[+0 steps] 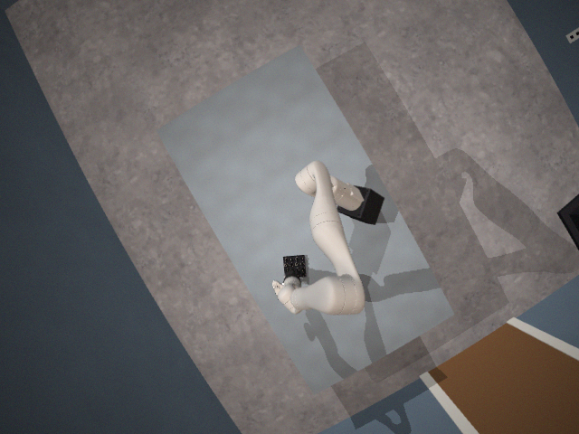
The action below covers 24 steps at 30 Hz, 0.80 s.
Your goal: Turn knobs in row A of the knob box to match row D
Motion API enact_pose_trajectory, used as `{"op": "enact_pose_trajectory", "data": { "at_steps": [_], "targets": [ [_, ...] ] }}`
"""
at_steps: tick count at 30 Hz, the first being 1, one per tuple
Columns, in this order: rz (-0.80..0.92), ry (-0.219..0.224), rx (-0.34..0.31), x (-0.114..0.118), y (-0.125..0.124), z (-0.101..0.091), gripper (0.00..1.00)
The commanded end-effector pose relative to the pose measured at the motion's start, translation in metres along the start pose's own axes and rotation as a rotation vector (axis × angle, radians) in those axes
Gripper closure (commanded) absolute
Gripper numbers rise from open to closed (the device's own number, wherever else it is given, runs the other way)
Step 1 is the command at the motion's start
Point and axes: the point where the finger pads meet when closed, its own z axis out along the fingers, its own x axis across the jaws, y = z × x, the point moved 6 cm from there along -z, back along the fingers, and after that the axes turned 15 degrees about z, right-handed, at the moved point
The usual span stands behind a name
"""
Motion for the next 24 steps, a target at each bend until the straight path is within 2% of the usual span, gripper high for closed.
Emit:
{"op": "enact_pose_trajectory", "data": {
  "at_steps": [1, 6, 7, 24],
  "targets": [
    [0.000, -0.002, 0.000, -0.0006, -0.0001, -0.0007, 0.54],
    [0.000, -0.002, 0.000, -0.0006, -0.0001, -0.0007, 0.54],
    [0.000, -0.002, 0.000, -0.0006, -0.0001, -0.0007, 0.70],
    [0.000, -0.002, 0.000, -0.0006, -0.0001, -0.0007, 0.70]
  ]
}}
